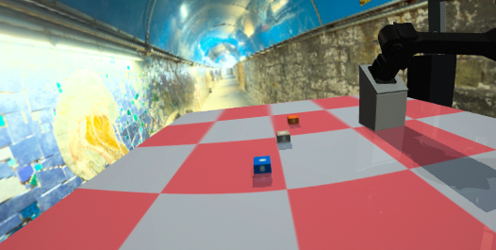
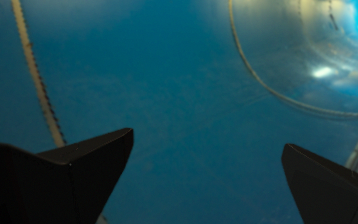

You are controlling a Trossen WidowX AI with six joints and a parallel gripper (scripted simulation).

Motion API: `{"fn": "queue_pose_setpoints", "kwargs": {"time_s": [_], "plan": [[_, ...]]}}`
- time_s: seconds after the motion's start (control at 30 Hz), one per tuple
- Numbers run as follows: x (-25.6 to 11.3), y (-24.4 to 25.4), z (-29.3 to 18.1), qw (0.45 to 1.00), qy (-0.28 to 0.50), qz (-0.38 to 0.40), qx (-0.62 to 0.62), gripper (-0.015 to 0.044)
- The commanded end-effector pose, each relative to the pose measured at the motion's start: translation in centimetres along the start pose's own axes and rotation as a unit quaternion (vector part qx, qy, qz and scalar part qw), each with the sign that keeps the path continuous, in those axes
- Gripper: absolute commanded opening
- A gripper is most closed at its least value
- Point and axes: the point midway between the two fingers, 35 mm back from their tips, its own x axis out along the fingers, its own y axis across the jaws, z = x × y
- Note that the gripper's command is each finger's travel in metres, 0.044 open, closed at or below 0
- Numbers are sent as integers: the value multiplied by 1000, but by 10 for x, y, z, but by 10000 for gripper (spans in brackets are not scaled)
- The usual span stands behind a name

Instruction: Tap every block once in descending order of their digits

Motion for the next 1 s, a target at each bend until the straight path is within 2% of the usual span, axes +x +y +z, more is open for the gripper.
{"fn": "queue_pose_setpoints", "kwargs": {"time_s": [0.0,0.13,0.23,0.37,0.67,0.97], "plan": [[1,-1,-3,1000,2,-3,-10,400],[15,-37,-59,977,43,-58,-202,400],[25,-70,-92,936,76,-99,-330,400],[37,-119,-127,854,126,-151,-481,400],[53,-227,-165,629,245,-245,-696,400],[55,-339,-164,356,394,-316,-786,400]]}}
